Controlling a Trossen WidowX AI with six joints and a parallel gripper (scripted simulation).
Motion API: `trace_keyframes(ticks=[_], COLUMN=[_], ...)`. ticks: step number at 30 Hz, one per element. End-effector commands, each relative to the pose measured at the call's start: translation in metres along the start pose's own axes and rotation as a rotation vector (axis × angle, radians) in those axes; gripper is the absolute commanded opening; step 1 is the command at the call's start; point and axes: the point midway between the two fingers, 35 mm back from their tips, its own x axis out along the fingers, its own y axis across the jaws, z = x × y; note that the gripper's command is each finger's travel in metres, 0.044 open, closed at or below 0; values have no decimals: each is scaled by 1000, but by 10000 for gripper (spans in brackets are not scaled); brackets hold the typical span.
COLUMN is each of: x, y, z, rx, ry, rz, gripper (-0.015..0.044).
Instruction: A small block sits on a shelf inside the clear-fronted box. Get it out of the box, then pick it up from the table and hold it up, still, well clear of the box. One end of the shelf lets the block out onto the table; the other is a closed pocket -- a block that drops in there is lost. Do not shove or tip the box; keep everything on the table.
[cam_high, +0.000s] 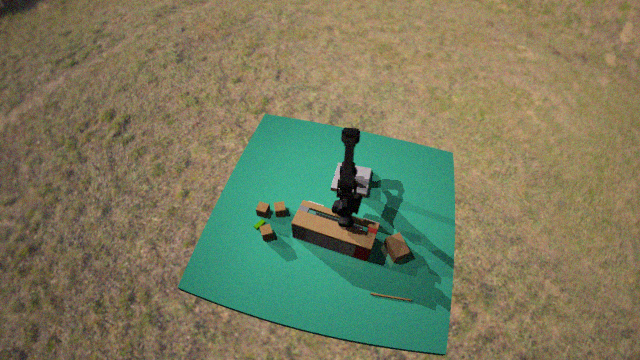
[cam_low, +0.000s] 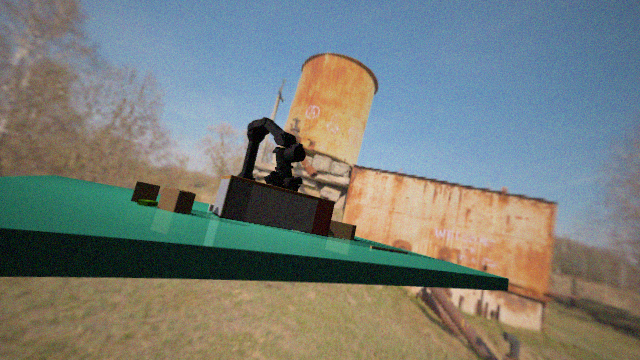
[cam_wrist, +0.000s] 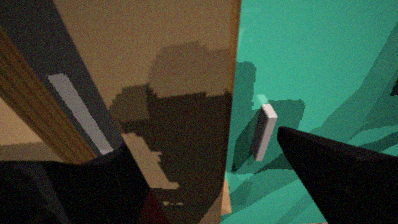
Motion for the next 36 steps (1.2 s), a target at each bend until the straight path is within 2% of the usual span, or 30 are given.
trace_keyframes(ticks=[1, 28, 31, 36], x=[4, 18, 7, -36], y=[0, 0, 1, -2], z=[-10, -55, -59, -71], rx=[1, 1, 0, -4], ry=[6, 10, 10, 10], rz=[-3, -3, -4, -7], gripper=[400, 400, 400, 400])
